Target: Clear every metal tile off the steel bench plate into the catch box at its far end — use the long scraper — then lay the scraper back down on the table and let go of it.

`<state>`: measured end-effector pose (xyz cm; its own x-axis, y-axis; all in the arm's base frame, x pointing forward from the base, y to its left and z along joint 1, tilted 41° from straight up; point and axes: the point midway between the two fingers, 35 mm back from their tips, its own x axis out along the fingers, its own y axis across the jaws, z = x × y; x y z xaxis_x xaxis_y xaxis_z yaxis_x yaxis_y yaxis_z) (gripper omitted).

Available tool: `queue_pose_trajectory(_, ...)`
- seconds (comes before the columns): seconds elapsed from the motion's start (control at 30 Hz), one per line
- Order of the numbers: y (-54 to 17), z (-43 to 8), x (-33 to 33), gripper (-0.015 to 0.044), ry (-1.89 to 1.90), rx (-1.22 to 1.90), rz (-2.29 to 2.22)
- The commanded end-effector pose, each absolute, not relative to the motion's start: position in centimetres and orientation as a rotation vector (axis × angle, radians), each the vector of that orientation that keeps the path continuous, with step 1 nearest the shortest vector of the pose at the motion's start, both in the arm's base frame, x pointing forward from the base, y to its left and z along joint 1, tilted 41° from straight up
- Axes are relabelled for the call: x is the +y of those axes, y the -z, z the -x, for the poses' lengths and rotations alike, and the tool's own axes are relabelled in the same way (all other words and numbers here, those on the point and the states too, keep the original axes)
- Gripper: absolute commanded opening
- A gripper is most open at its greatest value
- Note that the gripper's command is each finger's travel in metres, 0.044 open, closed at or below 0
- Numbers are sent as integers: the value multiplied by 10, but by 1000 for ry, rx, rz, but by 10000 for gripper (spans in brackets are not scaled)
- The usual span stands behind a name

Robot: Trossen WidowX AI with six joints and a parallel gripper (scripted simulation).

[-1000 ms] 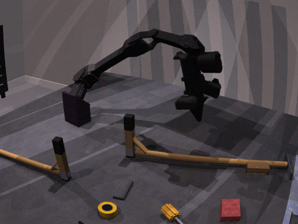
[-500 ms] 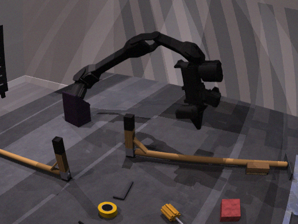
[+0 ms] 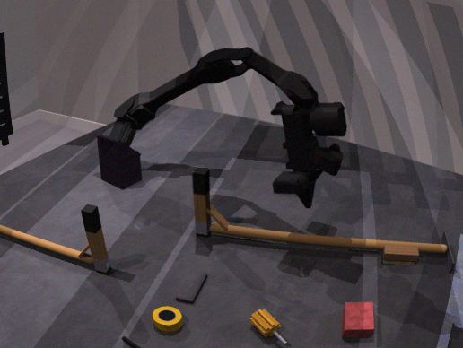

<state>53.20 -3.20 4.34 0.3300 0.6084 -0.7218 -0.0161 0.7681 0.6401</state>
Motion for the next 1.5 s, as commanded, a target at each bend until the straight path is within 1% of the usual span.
queue_pose_trajectory(0.0,-36,-533,-26,0,-436,1177,-594)
queue_pose_trajectory(0.6,-6,-533,2,0,-438,1175,-598)
queue_pose_trajectory(1.47,7,-542,-15,0,-438,1172,-594)
